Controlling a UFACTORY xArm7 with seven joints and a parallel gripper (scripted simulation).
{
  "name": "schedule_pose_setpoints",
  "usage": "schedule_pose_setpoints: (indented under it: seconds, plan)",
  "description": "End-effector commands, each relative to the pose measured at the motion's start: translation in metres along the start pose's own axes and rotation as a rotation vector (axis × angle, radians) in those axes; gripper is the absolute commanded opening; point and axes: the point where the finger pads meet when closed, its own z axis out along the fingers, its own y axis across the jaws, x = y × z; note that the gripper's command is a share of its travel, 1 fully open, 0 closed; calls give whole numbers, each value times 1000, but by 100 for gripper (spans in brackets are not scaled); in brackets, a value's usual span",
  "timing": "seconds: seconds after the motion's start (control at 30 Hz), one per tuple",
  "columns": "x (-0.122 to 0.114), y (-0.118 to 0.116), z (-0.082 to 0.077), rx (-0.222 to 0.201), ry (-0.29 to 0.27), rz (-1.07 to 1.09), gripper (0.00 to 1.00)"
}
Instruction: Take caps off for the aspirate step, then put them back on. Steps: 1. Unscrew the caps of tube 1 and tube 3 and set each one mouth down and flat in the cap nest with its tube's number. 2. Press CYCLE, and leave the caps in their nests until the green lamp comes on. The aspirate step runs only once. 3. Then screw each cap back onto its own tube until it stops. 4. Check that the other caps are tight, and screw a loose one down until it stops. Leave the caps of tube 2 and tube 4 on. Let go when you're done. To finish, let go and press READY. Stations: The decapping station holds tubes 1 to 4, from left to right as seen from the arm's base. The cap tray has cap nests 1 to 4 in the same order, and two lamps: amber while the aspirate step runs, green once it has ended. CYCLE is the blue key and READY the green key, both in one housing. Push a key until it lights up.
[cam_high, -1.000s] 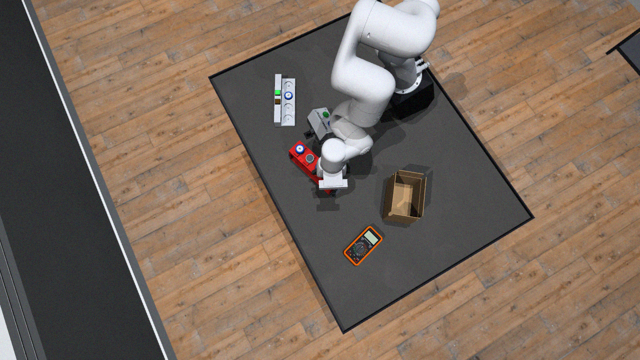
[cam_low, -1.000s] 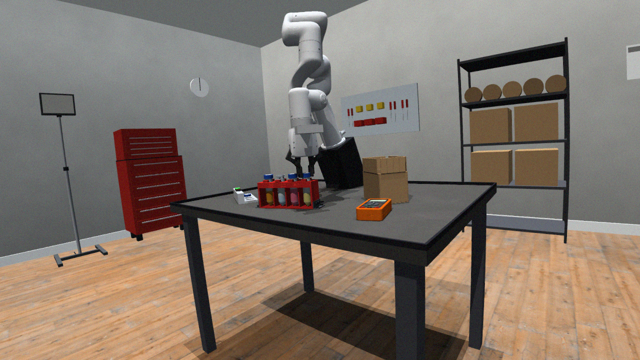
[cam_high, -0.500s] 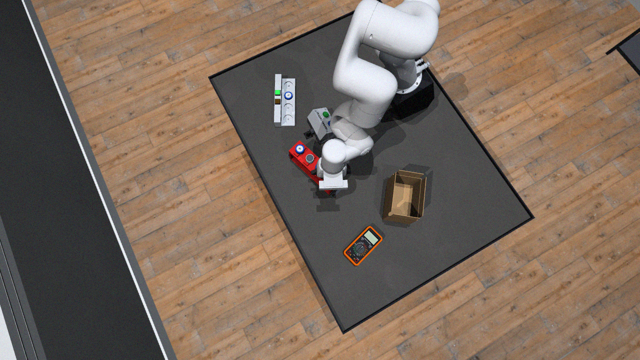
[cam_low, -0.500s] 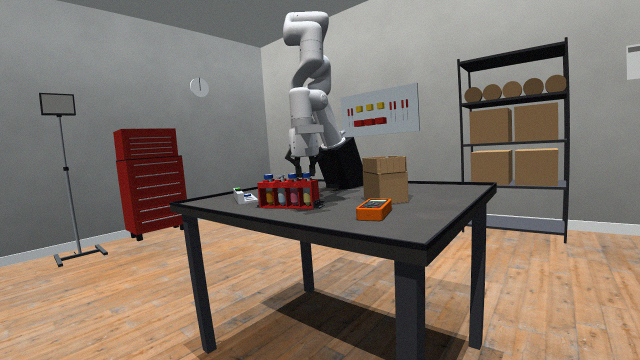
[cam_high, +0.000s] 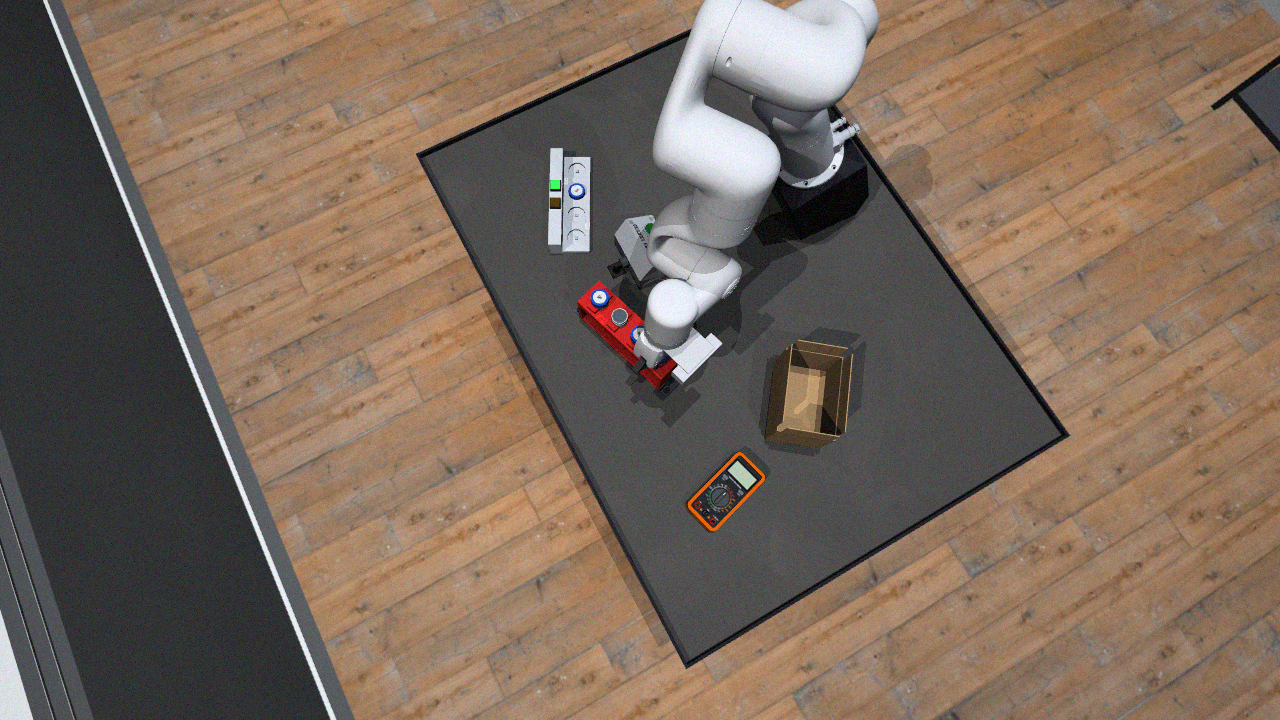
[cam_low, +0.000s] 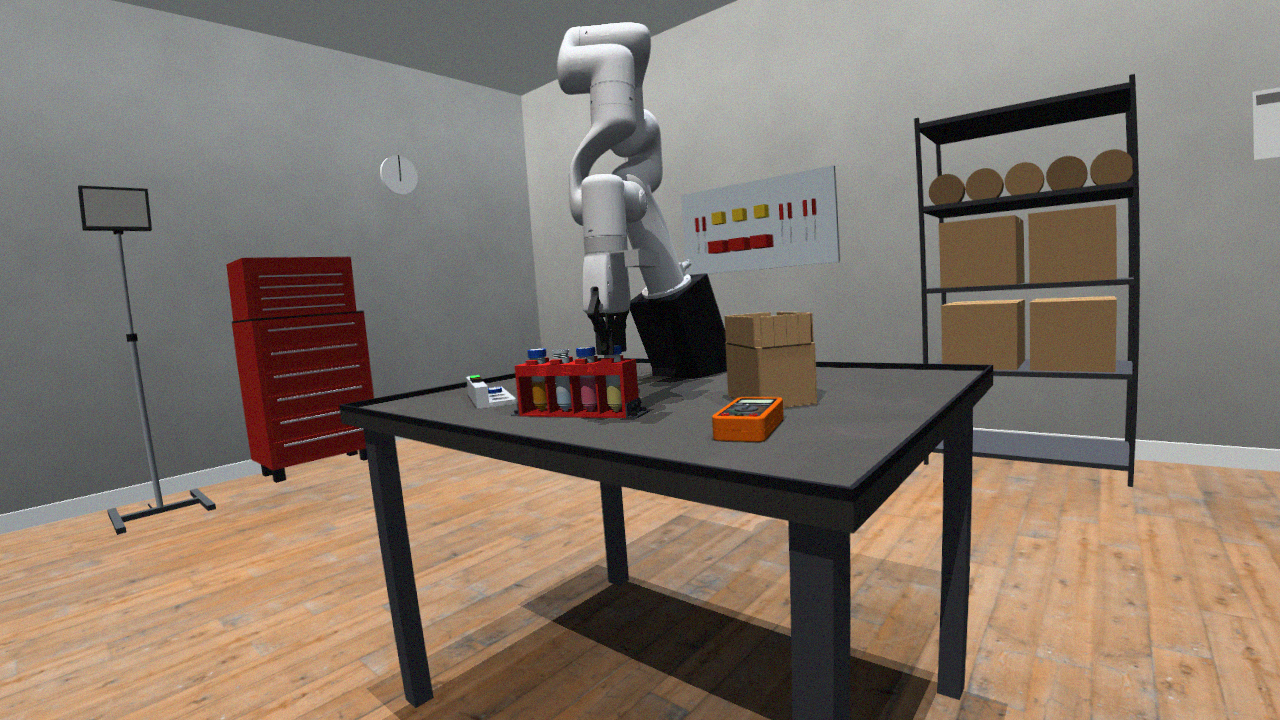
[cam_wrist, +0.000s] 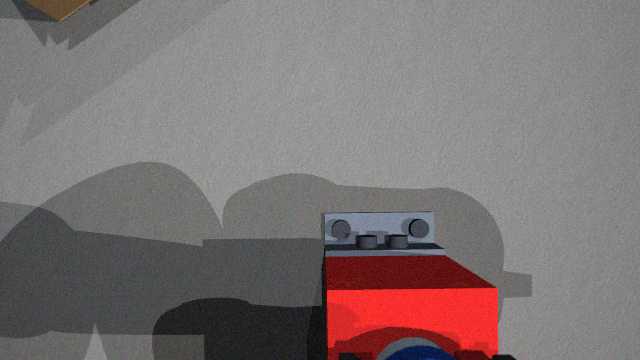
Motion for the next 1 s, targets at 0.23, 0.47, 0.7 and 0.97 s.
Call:
schedule_pose_setpoints:
  seconds: [0.23, 0.47, 0.7, 0.97]
  plan:
    - [0, 1, 0, -4, 20, -637, 46]
    - [0, 1, 0, -6, 21, -807, 46]
    - [0, 1, 0, -6, 21, -807, 0]
    - [0, 1, 0, -6, 21, -807, 0]
